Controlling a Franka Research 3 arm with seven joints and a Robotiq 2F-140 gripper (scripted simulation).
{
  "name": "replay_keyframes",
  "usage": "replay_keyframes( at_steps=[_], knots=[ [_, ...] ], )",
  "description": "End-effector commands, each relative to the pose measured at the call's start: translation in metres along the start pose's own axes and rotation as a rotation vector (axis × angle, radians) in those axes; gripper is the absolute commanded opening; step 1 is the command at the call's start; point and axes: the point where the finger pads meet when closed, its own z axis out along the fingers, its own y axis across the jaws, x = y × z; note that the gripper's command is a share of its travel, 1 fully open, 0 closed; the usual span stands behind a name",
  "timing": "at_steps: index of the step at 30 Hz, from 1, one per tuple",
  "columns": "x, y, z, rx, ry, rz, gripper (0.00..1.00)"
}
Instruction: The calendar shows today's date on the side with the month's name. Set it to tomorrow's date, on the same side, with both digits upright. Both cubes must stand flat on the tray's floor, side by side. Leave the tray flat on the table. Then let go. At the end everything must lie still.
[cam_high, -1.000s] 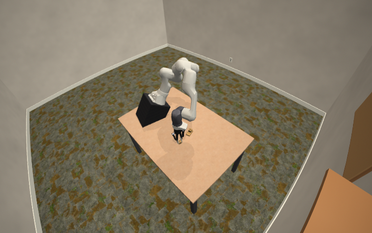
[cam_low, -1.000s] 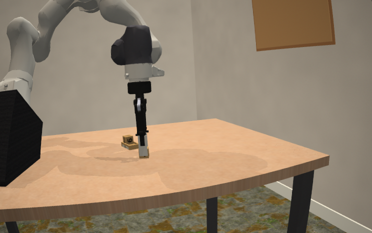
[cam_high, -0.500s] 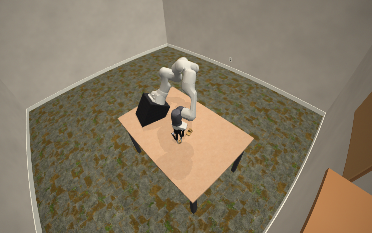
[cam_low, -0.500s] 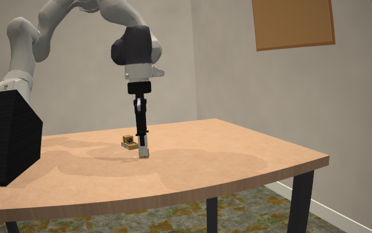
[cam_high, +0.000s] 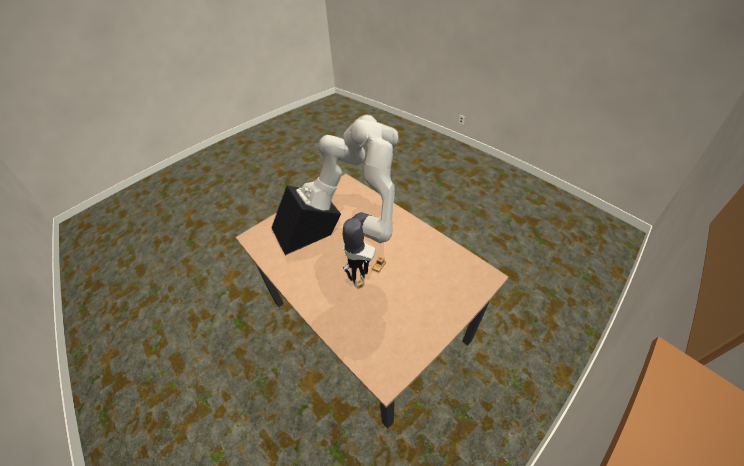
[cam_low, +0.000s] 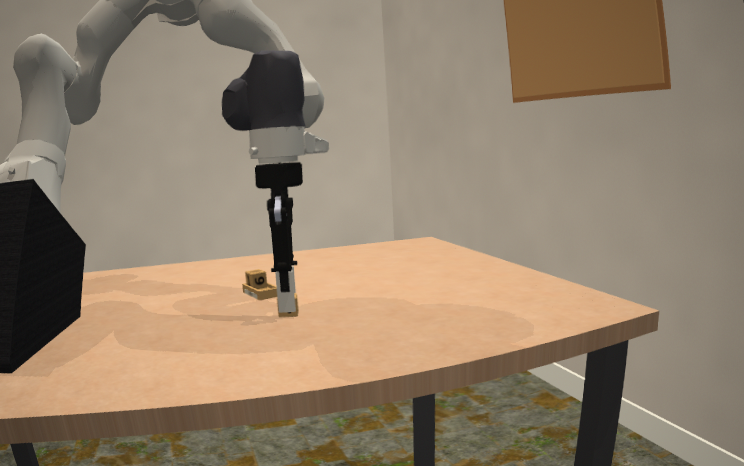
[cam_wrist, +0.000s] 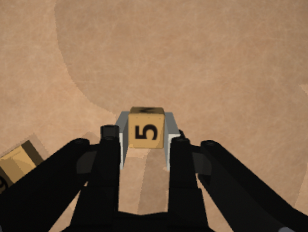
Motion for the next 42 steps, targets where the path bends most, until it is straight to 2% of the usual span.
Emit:
replay_keyframes(
  at_steps=[1, 21, 34, 42],
  knots=[
    [0.0016, 0.0005, -0.0004, 0.0, 0.005, 0.0, 0.17],
    [0.0016, 0.0005, -0.0004, 0.0, 0.005, 0.0, 0.17],
    [0.0016, 0.0005, -0.0004, 0.0, 0.005, 0.0, 0.29],
    [0.0016, 0.0005, -0.0004, 0.0, 0.005, 0.0, 0.29]
  ],
)
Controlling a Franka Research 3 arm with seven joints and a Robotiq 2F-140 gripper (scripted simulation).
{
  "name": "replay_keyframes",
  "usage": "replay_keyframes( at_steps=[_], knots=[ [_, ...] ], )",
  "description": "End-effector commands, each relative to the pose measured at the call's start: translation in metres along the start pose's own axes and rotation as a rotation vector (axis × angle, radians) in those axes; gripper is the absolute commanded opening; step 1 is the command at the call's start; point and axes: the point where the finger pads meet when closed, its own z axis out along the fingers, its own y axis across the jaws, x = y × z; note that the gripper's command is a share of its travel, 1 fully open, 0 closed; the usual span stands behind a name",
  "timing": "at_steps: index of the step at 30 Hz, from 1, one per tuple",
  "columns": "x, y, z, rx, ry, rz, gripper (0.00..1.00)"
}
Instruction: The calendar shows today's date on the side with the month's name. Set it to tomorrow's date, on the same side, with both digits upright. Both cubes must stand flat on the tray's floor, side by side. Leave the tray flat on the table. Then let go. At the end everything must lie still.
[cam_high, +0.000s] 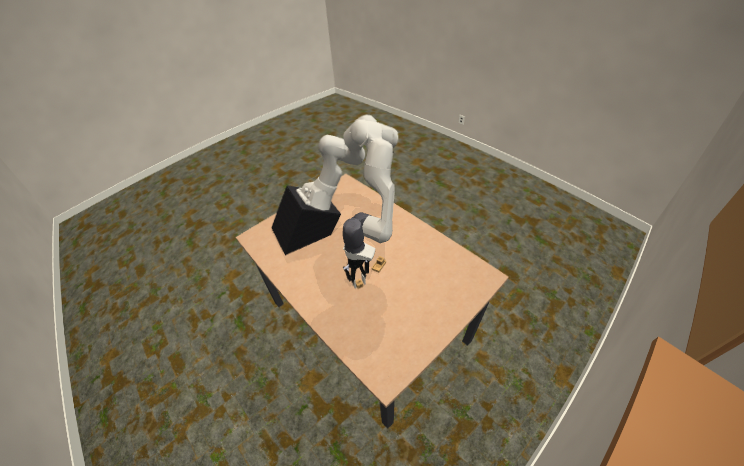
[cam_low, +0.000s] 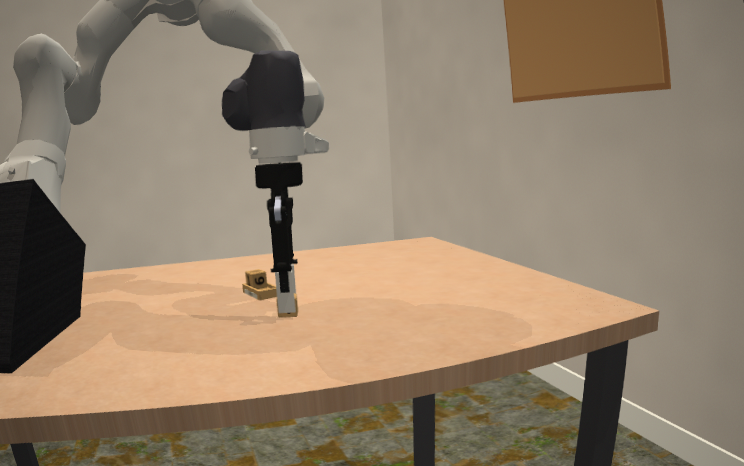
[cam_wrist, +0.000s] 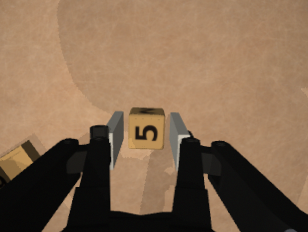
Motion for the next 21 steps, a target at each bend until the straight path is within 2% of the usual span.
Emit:
replay_keyframes(
  at_steps=[1, 12, 21],
  knots=[
    [0.002, 0.001, 0.0, 0.001, 0.005, 0.0, 0.29],
    [0.002, 0.001, -0.011, 0.001, 0.005, 0.0, 0.29],
    [0.001, 0.001, -0.055, 0.001, 0.005, 0.0, 0.29]
  ],
)
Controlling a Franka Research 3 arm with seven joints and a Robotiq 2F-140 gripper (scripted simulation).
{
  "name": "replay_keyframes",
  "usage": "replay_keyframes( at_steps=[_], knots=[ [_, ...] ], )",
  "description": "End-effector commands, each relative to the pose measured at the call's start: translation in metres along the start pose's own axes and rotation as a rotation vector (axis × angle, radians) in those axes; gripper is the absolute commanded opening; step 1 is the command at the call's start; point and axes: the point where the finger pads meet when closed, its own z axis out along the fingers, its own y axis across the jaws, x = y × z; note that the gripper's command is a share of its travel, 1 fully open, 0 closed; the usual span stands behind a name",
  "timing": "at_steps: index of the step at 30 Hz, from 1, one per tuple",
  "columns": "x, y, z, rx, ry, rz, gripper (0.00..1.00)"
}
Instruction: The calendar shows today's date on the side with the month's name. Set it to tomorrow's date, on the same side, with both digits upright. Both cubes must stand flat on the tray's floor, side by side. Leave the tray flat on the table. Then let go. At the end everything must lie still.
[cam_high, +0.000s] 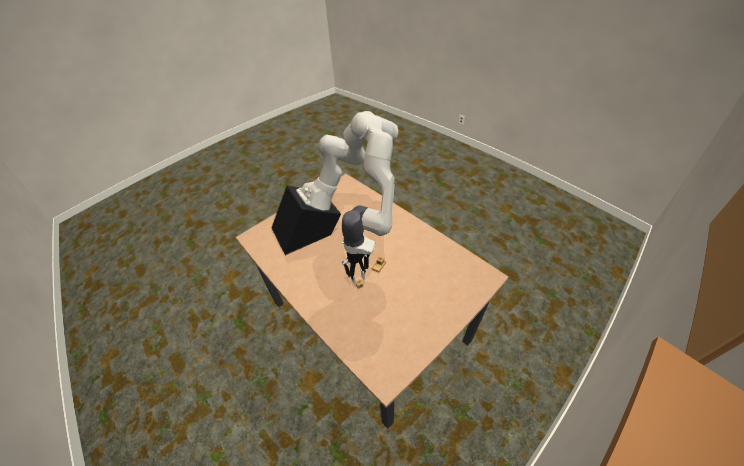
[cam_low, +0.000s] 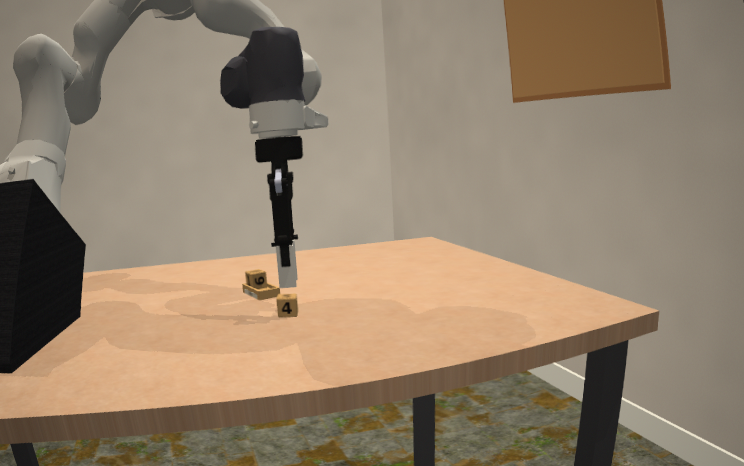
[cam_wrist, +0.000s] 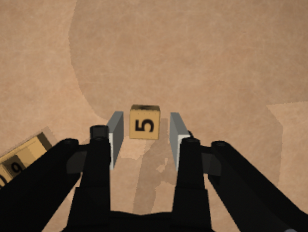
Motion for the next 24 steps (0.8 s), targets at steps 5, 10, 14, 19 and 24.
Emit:
replay_keyframes(
  at_steps=[5, 10, 14, 19, 24],
  knots=[
    [-0.003, -0.001, -0.038, 0.009, -0.01, 0.015, 0.29],
    [-0.003, -0.001, -0.046, 0.009, -0.01, 0.015, 0.29],
    [-0.003, -0.001, -0.05, 0.009, -0.01, 0.015, 0.29],
    [-0.003, -0.001, -0.05, 0.009, -0.01, 0.015, 1.0],
    [-0.003, -0.001, -0.05, 0.009, -0.01, 0.015, 1.0]
  ],
)
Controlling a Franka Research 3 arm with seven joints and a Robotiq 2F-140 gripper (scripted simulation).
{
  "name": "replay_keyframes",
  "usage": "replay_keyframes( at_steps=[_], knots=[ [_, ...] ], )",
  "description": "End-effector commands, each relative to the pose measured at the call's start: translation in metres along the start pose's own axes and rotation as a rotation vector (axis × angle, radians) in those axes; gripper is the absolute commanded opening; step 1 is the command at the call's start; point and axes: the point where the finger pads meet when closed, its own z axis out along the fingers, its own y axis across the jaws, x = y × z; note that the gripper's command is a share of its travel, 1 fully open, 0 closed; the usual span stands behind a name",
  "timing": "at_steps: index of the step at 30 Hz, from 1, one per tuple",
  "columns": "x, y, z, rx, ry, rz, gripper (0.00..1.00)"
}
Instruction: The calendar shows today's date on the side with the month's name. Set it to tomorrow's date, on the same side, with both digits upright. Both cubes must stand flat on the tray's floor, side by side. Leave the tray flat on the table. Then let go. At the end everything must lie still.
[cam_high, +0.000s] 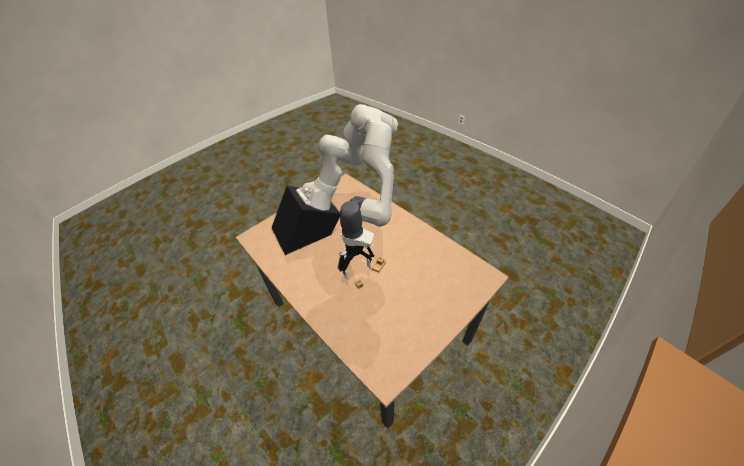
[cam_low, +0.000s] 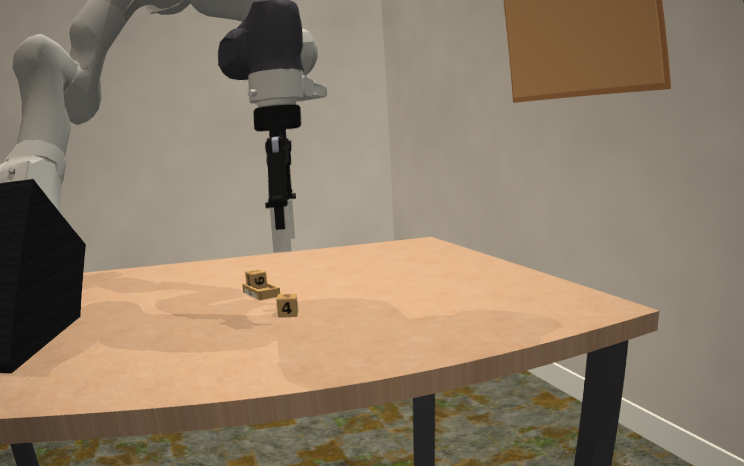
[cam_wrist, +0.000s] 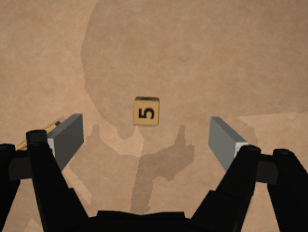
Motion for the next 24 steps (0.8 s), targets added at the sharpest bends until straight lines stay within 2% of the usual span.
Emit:
replay_keyframes(
  at_steps=[1, 13, 16, 18, 19, 24],
  knots=[
    [-0.002, -0.0007, 0.0002, 0.001, -0.006, 0.007, 1.0],
    [-0.0005, -0.0004, 0.0002, 0.002, -0.001, 0.018, 1.0],
    [-0.0013, -0.0003, 0.0014, 0.002, -0.003, 0.169, 1.0],
    [-0.0013, -0.0003, 0.0014, 0.002, -0.003, 0.169, 1.0],
    [-0.0017, -0.0003, 0.002, 0.002, -0.004, 0.232, 1.0],
    [-0.0021, -0.0003, 0.0027, 0.002, -0.004, 0.32, 1.0]
  ],
)
